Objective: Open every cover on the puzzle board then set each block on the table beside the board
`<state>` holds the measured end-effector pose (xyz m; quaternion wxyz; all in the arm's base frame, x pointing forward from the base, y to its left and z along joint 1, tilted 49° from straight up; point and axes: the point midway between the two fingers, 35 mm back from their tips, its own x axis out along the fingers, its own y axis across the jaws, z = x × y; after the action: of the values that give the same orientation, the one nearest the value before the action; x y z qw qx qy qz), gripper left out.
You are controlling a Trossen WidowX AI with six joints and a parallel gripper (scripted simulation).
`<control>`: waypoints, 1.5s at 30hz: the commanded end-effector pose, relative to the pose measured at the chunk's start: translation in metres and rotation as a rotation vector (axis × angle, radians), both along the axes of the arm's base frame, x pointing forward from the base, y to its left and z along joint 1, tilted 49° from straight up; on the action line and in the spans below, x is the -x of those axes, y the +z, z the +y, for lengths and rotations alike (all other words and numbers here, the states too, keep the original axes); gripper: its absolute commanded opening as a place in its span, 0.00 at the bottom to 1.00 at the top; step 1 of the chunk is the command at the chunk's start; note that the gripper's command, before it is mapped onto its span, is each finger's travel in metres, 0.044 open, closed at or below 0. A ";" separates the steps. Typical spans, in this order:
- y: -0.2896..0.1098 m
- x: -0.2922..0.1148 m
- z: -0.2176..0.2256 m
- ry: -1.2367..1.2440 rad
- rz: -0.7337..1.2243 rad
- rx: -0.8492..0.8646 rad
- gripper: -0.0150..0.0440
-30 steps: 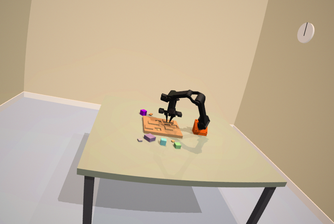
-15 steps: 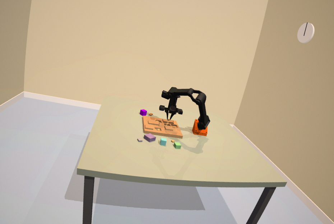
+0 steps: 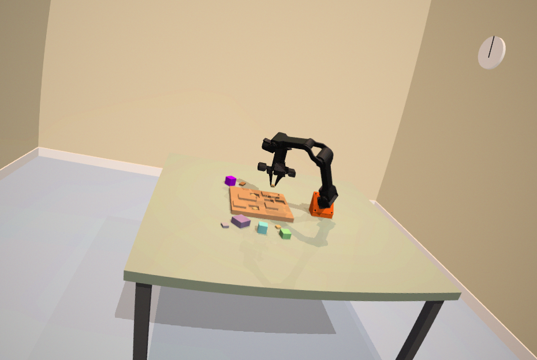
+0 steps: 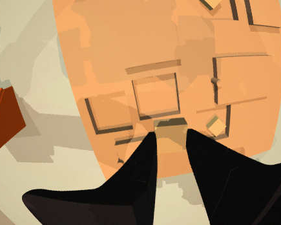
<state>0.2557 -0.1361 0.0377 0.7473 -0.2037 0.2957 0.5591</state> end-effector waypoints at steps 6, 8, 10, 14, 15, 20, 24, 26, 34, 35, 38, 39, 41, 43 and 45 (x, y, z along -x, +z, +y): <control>0.024 -0.006 0.015 0.005 0.005 0.011 0.39; 0.030 -0.007 0.020 0.004 0.006 0.013 0.39; 0.037 -0.008 0.024 0.003 0.007 0.015 0.39; 0.049 -0.010 0.034 0.002 0.008 0.018 0.39; 0.052 -0.010 0.037 0.002 0.009 0.019 0.39; 0.067 -0.011 0.050 0.001 0.010 0.021 0.39; 0.079 -0.010 0.061 0.000 0.010 0.023 0.39; 0.085 -0.010 0.066 -0.001 0.010 0.023 0.39; 0.107 -0.006 0.088 -0.001 0.010 0.022 0.39; 0.110 -0.006 0.091 -0.001 0.009 0.022 0.39; 0.118 -0.003 0.099 -0.001 0.009 0.021 0.39; 0.120 -0.002 0.102 -0.001 0.009 0.020 0.39; 0.125 0.000 0.108 -0.001 0.008 0.019 0.39; 0.130 0.002 0.113 -0.001 0.008 0.018 0.39; 0.135 0.004 0.119 -0.001 0.008 0.016 0.39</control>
<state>0.2547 -0.0246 0.1672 0.7435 -0.2121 0.3040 0.5567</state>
